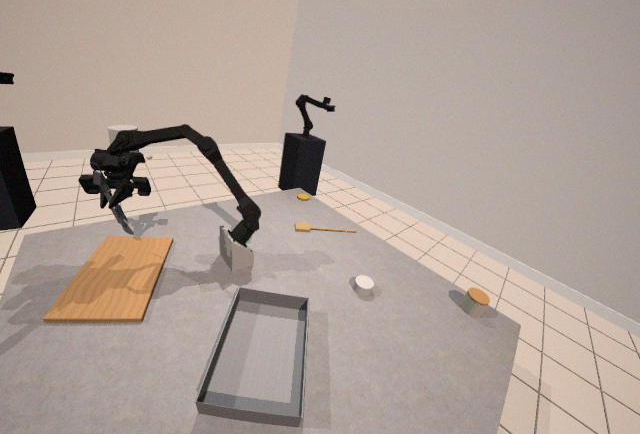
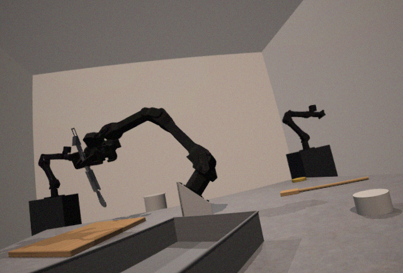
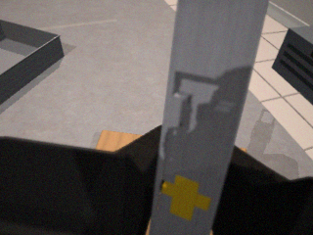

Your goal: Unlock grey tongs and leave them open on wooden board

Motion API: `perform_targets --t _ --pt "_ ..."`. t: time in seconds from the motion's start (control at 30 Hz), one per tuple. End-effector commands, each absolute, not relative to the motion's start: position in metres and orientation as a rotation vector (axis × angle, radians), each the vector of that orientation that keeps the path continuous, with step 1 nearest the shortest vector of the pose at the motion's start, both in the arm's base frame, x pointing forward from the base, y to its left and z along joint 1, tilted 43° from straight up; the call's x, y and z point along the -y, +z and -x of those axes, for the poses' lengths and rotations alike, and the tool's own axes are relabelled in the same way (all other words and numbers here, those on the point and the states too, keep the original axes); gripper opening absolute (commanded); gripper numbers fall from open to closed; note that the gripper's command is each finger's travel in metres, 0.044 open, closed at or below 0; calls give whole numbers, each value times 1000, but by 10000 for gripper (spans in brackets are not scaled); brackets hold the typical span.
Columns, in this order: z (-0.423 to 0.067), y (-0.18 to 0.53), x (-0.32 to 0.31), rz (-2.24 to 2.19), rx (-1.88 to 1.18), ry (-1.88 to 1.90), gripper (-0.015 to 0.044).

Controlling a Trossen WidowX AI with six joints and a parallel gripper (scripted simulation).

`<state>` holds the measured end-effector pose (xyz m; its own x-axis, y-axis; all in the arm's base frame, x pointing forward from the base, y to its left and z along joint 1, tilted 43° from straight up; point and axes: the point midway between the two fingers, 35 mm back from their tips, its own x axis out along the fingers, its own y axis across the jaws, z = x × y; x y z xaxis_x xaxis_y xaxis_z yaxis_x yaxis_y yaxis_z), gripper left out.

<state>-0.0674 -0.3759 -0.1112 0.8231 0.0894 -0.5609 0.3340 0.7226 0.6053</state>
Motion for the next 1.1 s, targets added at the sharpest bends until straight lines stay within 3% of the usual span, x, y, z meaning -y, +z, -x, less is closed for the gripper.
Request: perform_targets --t 0.0,0.9,1.07 --pt "58 -119 372 -792 -695 -83 -150" --pt "42 -160 347 -808 -1645 311 -150" --pt "42 -160 348 -794 -1699 324 -150"
